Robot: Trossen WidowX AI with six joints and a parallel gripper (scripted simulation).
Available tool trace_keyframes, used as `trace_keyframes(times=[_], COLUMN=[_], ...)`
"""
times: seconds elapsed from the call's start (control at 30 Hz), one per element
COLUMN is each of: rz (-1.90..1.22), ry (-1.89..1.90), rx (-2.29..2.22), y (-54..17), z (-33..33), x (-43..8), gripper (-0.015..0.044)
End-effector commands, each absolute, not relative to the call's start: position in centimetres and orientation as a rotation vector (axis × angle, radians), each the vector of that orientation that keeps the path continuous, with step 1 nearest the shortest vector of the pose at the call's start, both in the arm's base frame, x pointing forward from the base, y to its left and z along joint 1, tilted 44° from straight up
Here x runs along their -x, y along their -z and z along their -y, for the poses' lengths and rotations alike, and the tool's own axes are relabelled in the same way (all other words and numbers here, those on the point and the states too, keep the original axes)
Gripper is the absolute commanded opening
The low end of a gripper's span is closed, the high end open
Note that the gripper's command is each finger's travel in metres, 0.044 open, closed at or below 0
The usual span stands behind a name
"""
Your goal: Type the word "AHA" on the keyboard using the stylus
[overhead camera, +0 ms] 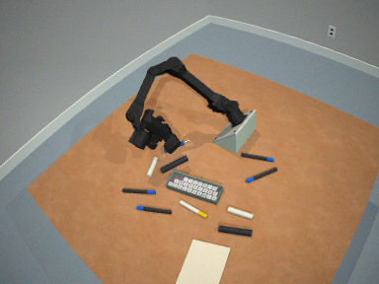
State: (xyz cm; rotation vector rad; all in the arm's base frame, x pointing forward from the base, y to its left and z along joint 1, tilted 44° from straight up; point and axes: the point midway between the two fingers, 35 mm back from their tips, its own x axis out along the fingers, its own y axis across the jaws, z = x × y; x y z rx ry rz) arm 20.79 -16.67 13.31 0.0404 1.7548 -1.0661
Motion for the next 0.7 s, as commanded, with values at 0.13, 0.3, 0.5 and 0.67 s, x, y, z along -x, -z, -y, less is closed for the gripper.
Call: trace_keyframes(times=[0.13,0.3,0.5,0.67], rz=[-1.76,-1.76,-1.76,-1.76], ry=[1.09,1.09,1.09,1.091], rx=[-0.094,-0.094,-0.094,-0.094], y=[-13.8,-13.5,-13.3,-13.0], z=[17.2,17.7,18.0,18.2], x=[-19.8,-19.8,-19.7,-19.7], gripper=[0.015,0.015,0.015,0.015])
